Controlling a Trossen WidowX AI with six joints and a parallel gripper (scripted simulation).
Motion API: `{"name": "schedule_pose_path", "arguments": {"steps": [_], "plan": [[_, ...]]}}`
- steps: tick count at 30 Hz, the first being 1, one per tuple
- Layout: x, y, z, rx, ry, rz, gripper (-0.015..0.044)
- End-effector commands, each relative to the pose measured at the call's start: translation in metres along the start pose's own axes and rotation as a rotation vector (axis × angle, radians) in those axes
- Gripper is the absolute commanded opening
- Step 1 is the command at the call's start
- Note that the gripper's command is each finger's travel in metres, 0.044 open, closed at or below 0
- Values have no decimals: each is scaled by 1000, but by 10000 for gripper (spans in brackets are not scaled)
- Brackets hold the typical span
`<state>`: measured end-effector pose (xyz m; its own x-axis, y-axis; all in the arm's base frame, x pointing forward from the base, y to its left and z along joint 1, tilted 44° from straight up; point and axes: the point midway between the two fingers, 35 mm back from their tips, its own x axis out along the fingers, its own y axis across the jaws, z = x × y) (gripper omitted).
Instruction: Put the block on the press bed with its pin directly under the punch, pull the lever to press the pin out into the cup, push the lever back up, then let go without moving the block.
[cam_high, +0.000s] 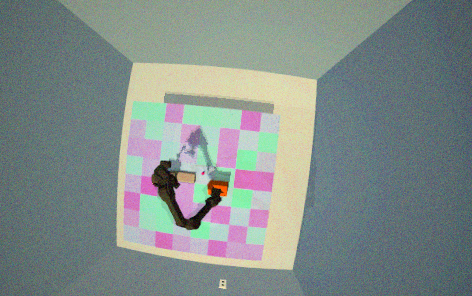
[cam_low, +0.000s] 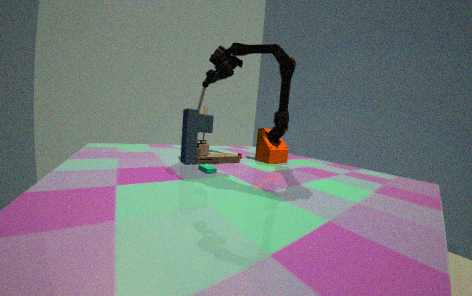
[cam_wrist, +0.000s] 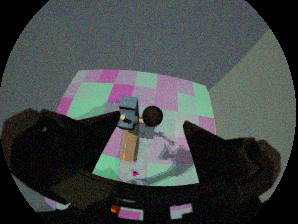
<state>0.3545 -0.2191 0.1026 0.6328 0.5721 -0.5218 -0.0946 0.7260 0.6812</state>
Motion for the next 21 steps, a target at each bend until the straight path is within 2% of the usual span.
{"name": "schedule_pose_path", "arguments": {"steps": [1,5,10,21], "plan": [[-36,0,-2,-2,-12,2,440],[-38,0,-2,-1,-12,1,440],[-76,0,-3,1,-19,-9,440],[-76,0,-3,1,-19,-9,440]]}}
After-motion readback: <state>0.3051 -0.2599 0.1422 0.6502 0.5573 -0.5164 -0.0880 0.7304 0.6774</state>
